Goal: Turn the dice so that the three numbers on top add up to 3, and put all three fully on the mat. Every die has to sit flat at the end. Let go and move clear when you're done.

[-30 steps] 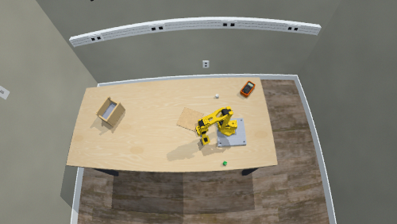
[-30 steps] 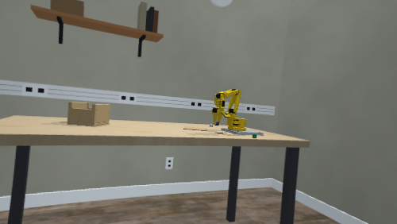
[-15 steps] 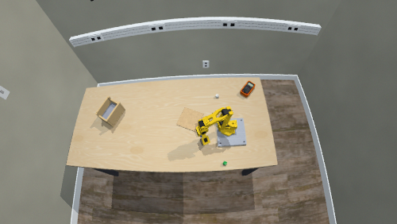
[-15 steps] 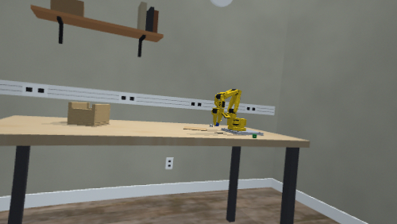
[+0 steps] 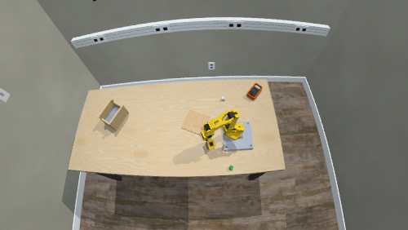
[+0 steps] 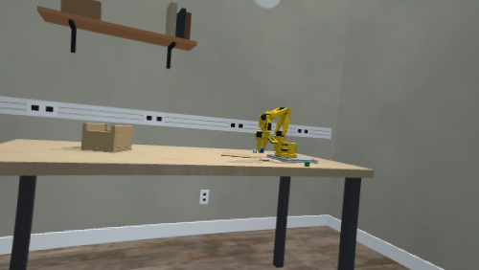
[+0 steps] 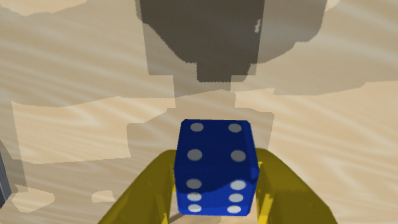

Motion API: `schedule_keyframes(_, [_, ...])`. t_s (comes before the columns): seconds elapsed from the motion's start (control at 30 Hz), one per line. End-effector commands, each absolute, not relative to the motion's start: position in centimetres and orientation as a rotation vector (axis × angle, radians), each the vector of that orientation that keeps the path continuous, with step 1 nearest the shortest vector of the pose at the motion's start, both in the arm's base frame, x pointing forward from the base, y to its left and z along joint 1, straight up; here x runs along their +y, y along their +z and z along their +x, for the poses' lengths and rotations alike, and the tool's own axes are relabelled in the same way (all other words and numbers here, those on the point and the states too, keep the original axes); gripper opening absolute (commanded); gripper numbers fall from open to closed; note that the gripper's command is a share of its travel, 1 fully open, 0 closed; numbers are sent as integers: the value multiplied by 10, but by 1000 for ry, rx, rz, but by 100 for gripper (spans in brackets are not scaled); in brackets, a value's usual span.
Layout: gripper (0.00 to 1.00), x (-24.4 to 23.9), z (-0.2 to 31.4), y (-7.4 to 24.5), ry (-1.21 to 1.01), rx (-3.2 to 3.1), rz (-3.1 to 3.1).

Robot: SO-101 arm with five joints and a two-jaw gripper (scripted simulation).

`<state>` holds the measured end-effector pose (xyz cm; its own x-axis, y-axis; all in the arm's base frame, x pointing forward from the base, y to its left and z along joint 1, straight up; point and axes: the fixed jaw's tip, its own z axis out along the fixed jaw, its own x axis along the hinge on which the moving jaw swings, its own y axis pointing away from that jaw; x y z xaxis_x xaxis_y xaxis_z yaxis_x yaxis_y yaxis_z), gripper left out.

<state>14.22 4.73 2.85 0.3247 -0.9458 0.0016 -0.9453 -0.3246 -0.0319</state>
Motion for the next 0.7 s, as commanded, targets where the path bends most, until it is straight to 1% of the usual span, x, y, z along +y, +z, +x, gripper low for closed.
schedule_keyframes(0.0, [0,47,138,24,-9,1821,-2550])
schedule_keyframes(0.67, [0,47,138,18,-9,1821,-2550])
